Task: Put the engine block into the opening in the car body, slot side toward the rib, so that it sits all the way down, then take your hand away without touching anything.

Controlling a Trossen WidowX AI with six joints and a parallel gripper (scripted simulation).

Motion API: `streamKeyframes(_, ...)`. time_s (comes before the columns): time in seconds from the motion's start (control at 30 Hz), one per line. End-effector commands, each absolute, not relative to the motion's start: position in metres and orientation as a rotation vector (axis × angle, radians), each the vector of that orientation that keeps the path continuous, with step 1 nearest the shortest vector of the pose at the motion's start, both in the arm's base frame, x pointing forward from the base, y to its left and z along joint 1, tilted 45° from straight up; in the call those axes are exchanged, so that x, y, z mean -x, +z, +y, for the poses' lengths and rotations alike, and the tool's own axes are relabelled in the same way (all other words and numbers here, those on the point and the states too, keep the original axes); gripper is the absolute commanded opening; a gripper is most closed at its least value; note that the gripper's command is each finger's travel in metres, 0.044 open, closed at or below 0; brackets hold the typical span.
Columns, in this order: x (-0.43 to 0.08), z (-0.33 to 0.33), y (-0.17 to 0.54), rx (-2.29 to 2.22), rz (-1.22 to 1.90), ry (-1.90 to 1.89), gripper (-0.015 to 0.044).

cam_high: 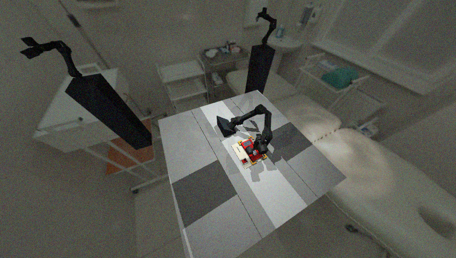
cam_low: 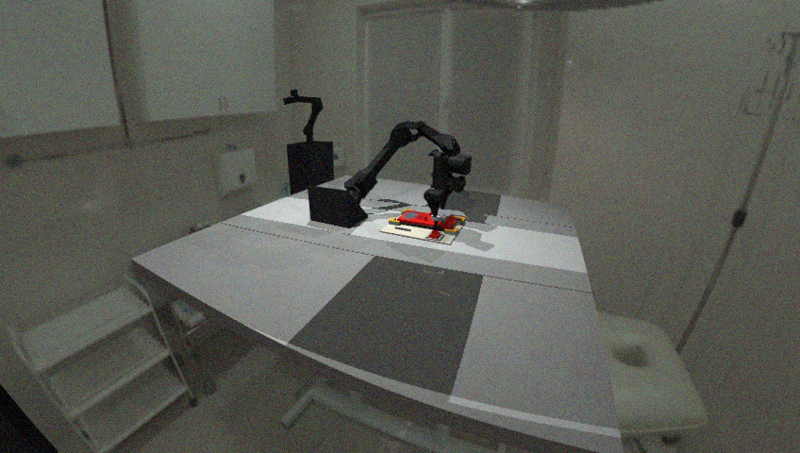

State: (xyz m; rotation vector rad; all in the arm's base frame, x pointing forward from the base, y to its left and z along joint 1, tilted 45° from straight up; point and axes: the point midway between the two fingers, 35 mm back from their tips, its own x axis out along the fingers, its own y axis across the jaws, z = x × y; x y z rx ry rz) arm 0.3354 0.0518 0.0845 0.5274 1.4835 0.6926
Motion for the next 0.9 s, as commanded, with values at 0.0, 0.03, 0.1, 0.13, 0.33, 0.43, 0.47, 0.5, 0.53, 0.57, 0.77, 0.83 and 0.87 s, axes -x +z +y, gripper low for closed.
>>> streamKeyframes(0.0, -0.3365, 0.0485, 0.0872, -0.523, 1.479, 0.693, 0.0440)
streamKeyframes(0.03, -0.3365, 0.0485, 0.0872, -0.523, 1.479, 0.693, 0.0414)
streamKeyframes(0.1, -0.3365, 0.0485, 0.0872, -0.523, 1.479, 0.693, 0.0361)
streamKeyframes(0.13, -0.3365, 0.0485, 0.0872, -0.523, 1.479, 0.693, 0.0335)
streamKeyframes(0.33, -0.3365, 0.0485, 0.0872, -0.523, 1.479, 0.693, 0.0177)
streamKeyframes(0.43, -0.3365, 0.0485, 0.0872, -0.523, 1.479, 0.693, 0.0099)
streamKeyframes(0.47, -0.3365, 0.0485, 0.0872, -0.523, 1.479, 0.693, 0.0073)
streamKeyframes(0.5, -0.3365, 0.0485, 0.0872, -0.523, 1.479, 0.693, 0.0046)
streamKeyframes(0.53, -0.3365, 0.0485, 0.0872, -0.523, 1.479, 0.693, 0.0020)
streamKeyframes(0.57, -0.3365, 0.0485, 0.0872, -0.523, 1.479, 0.693, 0.0000)
streamKeyframes(0.77, -0.3365, 0.0485, 0.0872, -0.523, 1.479, 0.693, 0.0000)
streamKeyframes(0.83, -0.3365, 0.0485, 0.0872, -0.523, 1.479, 0.693, 0.0000)
streamKeyframes(0.87, -0.3366, 0.0487, 0.0873, -0.526, 1.479, 0.693, 0.0000)
